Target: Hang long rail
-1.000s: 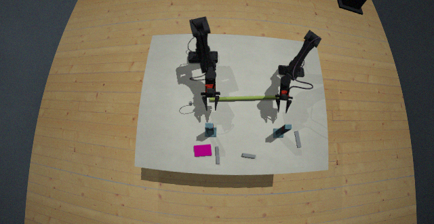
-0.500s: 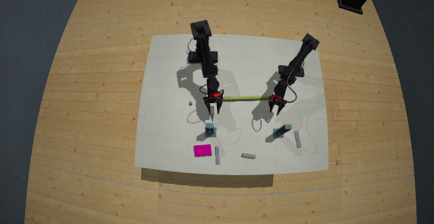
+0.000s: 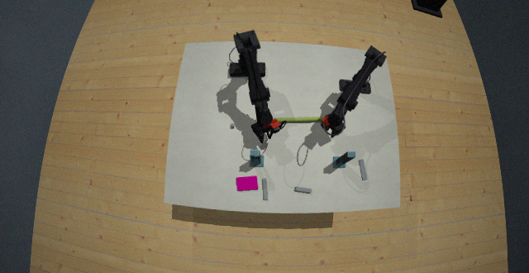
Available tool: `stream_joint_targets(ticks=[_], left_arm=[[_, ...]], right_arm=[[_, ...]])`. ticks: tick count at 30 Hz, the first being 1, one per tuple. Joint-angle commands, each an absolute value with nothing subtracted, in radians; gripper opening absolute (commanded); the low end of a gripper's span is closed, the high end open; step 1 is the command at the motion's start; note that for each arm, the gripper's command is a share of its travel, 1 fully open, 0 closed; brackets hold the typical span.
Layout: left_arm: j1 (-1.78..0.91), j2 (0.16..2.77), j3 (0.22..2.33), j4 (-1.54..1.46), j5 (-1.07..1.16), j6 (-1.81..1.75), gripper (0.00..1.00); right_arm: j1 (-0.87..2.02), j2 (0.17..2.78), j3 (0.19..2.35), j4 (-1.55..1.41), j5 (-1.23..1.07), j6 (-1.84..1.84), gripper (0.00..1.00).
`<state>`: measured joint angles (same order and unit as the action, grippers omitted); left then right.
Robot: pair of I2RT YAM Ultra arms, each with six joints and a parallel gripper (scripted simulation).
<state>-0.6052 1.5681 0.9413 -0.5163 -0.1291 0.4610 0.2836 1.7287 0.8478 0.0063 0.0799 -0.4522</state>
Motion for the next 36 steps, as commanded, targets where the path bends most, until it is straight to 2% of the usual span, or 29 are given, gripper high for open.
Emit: stream_joint_targets(ticks=[1,3,17,20,25,31,36], left_arm=[[-0.594,1.604,1.016,-0.672,-0.059,0.557,0.48],[-0.594,1.604,1.016,-0.672,-0.059,0.557,0.48],[-0.587,1.757,1.226,-1.041,0.106,0.797,0.48],[-0.586,1.766,1.237,-1.063,0.116,0.814,0.48],[-0.567,1.818,1.263,-1.173,0.161,0.915,0.48],[-0.555,1.853,1.272,-1.188,0.158,0.934,0.48],[-0.555,1.844,1.272,-1.189,0.158,0.935,0.48]], right_arm=[[0.296,1.755,0.934,-0.191,0.036,-0.587,0.48],[0.296,1.755,0.934,-0.191,0.036,-0.587,0.48],[0.314,1.904,1.234,-0.744,-0.049,-0.954,0.48],[0.315,1.914,1.254,-0.782,-0.055,-0.979,0.48],[0.323,1.976,1.374,-1.009,-0.089,-1.128,0.48],[0.348,2.064,1.495,-1.19,-0.088,-1.25,0.48],[0.374,2.113,1.526,-1.211,-0.084,-1.256,0.48]])
